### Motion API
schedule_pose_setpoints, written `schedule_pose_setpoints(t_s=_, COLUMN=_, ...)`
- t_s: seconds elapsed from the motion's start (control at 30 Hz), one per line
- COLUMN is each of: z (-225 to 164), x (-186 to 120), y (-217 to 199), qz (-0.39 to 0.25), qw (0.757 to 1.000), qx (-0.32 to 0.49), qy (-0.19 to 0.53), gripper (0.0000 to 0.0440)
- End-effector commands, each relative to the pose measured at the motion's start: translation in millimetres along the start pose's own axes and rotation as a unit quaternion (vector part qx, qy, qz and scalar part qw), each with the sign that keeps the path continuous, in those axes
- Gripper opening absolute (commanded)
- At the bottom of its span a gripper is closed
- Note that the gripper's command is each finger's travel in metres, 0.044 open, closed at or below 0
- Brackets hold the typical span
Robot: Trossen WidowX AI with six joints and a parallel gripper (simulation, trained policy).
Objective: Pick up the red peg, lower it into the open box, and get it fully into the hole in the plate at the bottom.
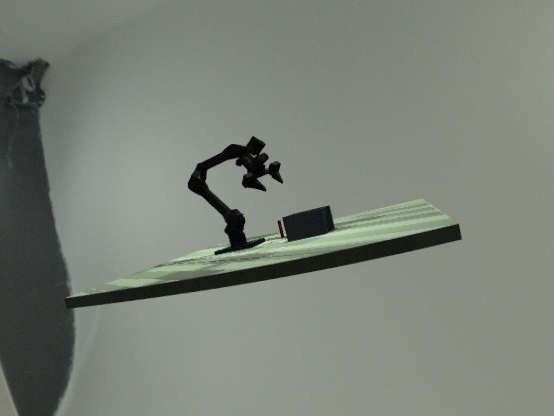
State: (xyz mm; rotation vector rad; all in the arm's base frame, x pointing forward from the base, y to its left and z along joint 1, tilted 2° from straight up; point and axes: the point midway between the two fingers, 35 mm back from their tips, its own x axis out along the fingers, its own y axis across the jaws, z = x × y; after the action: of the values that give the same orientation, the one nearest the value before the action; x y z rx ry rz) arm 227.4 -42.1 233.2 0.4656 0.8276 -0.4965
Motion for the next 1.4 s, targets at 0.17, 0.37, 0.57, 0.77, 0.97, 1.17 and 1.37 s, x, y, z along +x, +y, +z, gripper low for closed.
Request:
schedule_pose_setpoints(t_s=0.17, z=-54.7, x=11.8, y=19.2, qz=-0.023, qw=0.994, qx=0.046, qy=0.097, gripper=0.0440)
schedule_pose_setpoints(t_s=0.37, z=-92.3, x=16.3, y=30.9, qz=-0.050, qw=0.984, qx=0.072, qy=0.153, gripper=0.0440)
schedule_pose_setpoints(t_s=0.57, z=-128.0, x=21.6, y=40.4, qz=-0.078, qw=0.973, qx=0.094, qy=0.194, gripper=0.0440)
schedule_pose_setpoints(t_s=0.77, z=-159.7, x=30.5, y=48.9, qz=-0.095, qw=0.965, qx=0.112, qy=0.219, gripper=0.0440)
schedule_pose_setpoints(t_s=0.97, z=-187.3, x=46.0, y=56.1, qz=-0.094, qw=0.960, qx=0.126, qy=0.234, gripper=0.0440)
schedule_pose_setpoints(t_s=1.17, z=-211.6, x=65.8, y=60.8, qz=-0.081, qw=0.957, qx=0.140, qy=0.241, gripper=0.0440)
schedule_pose_setpoints(t_s=1.37, z=-229.2, x=80.8, y=62.8, qz=-0.072, qw=0.953, qx=0.158, qy=0.248, gripper=0.0429)
